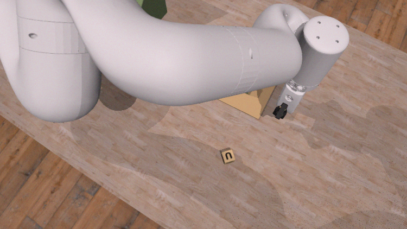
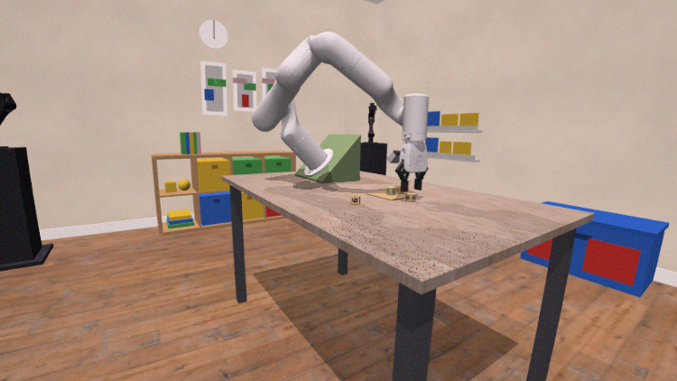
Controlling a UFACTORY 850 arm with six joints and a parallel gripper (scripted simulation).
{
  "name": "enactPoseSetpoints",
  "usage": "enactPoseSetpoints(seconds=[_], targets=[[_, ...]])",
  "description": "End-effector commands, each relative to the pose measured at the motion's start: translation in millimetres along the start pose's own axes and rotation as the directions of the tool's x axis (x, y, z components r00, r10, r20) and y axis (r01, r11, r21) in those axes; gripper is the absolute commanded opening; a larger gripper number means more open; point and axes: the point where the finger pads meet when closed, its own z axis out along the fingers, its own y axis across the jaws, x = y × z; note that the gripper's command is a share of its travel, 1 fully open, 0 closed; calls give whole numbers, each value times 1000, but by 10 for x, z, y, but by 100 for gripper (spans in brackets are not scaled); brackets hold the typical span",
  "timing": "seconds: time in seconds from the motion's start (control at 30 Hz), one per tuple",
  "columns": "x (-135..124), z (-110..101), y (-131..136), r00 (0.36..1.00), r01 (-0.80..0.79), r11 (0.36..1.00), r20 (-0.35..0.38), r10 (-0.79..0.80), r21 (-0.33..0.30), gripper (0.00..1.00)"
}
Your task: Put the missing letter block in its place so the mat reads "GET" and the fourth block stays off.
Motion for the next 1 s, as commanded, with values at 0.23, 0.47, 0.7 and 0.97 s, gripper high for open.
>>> enactPoseSetpoints(seconds=[0.23,0.47,0.7,0.97], targets=[[-8,-11,0,1000,-1,1000,2,1,-1,69],[-8,-11,0,1000,-1,1000,2,1,-1,69],[-8,-10,0,1000,-1,1000,2,1,-1,69],[-8,62,0,1000,-1,1000,2,1,-1,69]])
